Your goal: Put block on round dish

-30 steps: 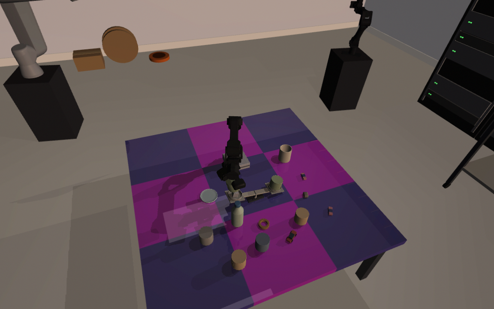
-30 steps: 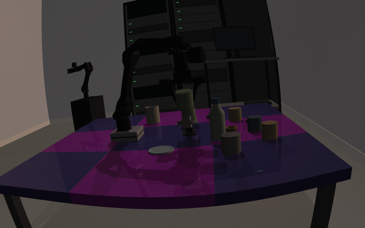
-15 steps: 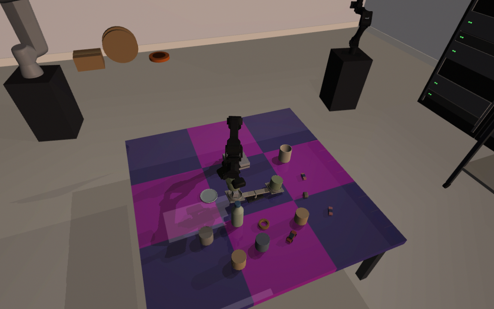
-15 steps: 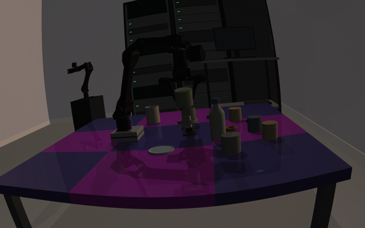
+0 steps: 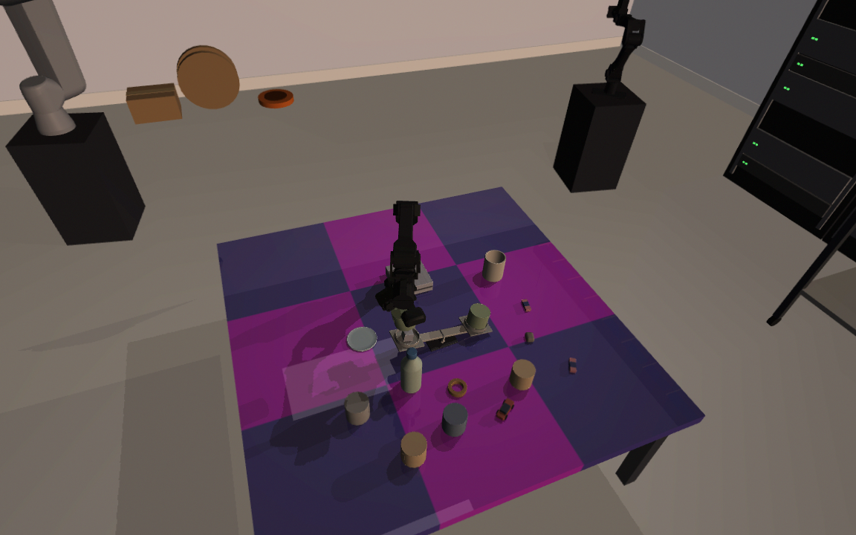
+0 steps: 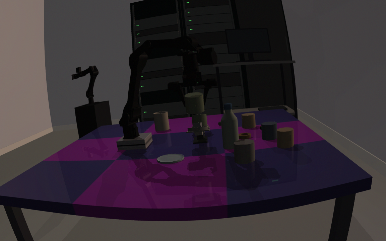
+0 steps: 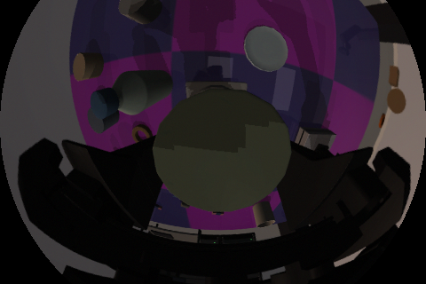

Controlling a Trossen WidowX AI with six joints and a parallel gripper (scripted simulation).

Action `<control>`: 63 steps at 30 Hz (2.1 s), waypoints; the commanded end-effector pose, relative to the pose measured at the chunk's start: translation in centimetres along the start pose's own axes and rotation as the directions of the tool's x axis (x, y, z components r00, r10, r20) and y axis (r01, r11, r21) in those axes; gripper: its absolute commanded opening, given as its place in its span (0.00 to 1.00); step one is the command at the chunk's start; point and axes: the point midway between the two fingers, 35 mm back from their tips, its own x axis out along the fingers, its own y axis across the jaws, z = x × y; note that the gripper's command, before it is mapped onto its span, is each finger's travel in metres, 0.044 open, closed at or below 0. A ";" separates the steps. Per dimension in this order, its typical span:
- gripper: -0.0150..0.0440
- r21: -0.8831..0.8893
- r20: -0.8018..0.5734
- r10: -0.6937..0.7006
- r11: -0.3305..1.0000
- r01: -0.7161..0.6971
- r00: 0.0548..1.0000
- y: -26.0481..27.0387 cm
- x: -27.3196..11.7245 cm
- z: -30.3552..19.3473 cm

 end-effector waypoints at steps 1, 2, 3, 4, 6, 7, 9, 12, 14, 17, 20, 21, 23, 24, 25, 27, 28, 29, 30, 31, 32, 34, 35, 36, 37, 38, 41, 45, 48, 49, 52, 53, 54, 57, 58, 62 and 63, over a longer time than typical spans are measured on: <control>0.25 0.000 0.000 0.001 1.000 -0.001 1.000 0.0 0.0 0.0; 0.25 0.000 0.000 0.001 1.000 -0.001 1.000 0.0 0.0 0.0; 0.25 0.000 0.000 0.001 1.000 -0.001 1.000 0.0 0.0 0.0; 0.25 0.000 0.000 0.001 1.000 -0.001 1.000 0.0 0.0 0.0; 0.25 0.000 0.000 0.001 1.000 -0.001 1.000 0.0 0.0 0.0; 0.25 0.000 0.000 0.001 1.000 -0.001 1.000 0.0 0.0 0.0; 0.25 0.000 0.000 0.001 1.000 -0.001 1.000 0.0 0.0 0.0; 0.25 0.000 0.000 0.001 1.000 -0.001 1.000 0.0 0.0 0.0; 0.25 0.000 0.000 0.001 1.000 -0.001 1.000 0.0 0.0 0.0; 0.25 0.000 0.000 0.001 1.000 -0.001 1.000 0.0 0.0 0.0; 0.25 0.000 0.000 0.001 1.000 -0.001 1.000 0.0 0.0 0.0; 0.25 0.000 0.000 0.001 1.000 -0.001 1.000 0.0 0.0 0.0; 0.25 0.000 0.000 0.001 1.000 -0.001 1.000 0.0 0.0 0.0; 0.25 0.000 0.000 0.001 1.000 -0.001 1.000 0.0 0.0 0.0; 0.25 0.000 0.000 0.001 1.000 -0.001 1.000 0.0 0.0 0.0; 0.25 0.000 0.000 0.001 1.000 -0.001 1.000 0.0 0.0 0.0; 0.25 0.000 0.000 0.001 1.000 -0.001 1.000 0.0 0.0 0.0; 0.25 0.000 0.000 0.001 1.000 -0.001 1.000 0.0 0.0 0.0; 0.25 0.000 0.000 0.001 1.000 -0.001 1.000 0.0 0.0 0.0; 0.25 0.000 0.000 0.001 1.000 -0.001 1.000 0.0 0.0 0.1; 0.25 0.000 0.001 0.001 1.000 -0.001 1.000 -0.1 0.1 0.2; 0.25 0.000 0.001 0.001 1.000 -0.001 1.000 -0.4 0.3 0.8; 0.25 0.000 0.002 0.001 1.000 -0.001 1.000 -0.6 0.4 1.2; 0.25 0.000 0.002 0.001 1.000 -0.001 1.000 -0.8 0.6 1.5; 0.25 0.000 0.002 0.001 1.000 -0.001 1.000 -1.0 0.7 1.8; 0.25 0.000 0.003 0.001 1.000 -0.001 1.000 -1.2 0.8 2.1; 0.25 0.001 0.004 0.001 1.000 -0.001 1.000 -1.8 1.2 3.1; 0.25 0.002 0.005 0.001 1.000 -0.001 1.000 -2.7 1.7 4.3; 0.25 0.002 0.006 0.001 1.000 -0.001 1.000 -3.3 2.1 5.2; 0.25 0.002 0.006 0.001 1.000 -0.001 1.000 -3.6 2.2 5.4; 0.25 0.003 0.008 0.001 1.000 -0.001 1.000 -4.3 2.5 6.3; 0.25 0.003 0.008 0.001 1.000 -0.001 1.000 -4.6 2.7 6.5; 0.25 0.003 0.008 0.001 1.000 -0.001 1.000 -4.8 2.8 6.8; 0.25 0.003 0.009 0.001 1.000 -0.001 1.000 -5.6 3.2 7.6; 0.25 0.003 0.010 0.001 1.000 -0.001 1.000 -5.9 3.3 7.8; 0.25 0.003 0.011 0.001 1.000 -0.001 1.000 -7.0 3.8 8.8; 0.25 0.003 0.012 0.001 1.000 -0.001 1.000 -7.2 3.9 9.1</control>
